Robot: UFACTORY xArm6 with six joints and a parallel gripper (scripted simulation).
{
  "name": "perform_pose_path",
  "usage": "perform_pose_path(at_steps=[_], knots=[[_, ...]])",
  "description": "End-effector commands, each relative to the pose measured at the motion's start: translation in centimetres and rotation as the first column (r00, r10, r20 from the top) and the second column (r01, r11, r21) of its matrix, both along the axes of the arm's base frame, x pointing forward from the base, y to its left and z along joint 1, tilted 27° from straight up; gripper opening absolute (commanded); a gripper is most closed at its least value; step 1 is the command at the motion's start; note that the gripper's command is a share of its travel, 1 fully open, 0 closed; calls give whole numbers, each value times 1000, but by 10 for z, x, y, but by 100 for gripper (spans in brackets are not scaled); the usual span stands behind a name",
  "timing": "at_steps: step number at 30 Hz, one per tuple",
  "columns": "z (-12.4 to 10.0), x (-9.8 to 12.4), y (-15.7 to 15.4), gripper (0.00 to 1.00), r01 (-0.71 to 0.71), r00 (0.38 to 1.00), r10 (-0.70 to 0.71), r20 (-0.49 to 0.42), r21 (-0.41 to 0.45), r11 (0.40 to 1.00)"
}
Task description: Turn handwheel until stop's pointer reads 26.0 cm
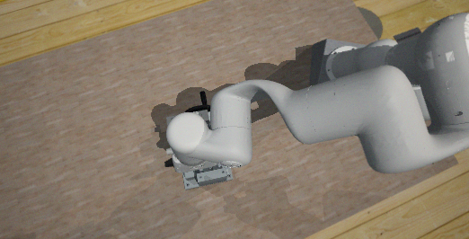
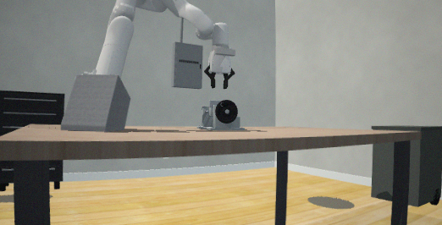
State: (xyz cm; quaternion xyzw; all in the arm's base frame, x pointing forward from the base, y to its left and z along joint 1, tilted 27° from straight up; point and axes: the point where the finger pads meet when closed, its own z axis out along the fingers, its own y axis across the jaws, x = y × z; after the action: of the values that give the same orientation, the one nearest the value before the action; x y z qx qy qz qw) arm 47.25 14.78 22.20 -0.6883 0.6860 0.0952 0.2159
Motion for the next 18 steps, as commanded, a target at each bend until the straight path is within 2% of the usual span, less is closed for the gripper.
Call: perform_pose_path(at_steps=[1,5,18], knots=[[-8,4,7,57,1,1000,-1,3,-1,1000],[-26,7,15,57,1,1000,-1,3,-1,1000],[-26,7,15,57,1,1000,-1,3,-1,1000]])
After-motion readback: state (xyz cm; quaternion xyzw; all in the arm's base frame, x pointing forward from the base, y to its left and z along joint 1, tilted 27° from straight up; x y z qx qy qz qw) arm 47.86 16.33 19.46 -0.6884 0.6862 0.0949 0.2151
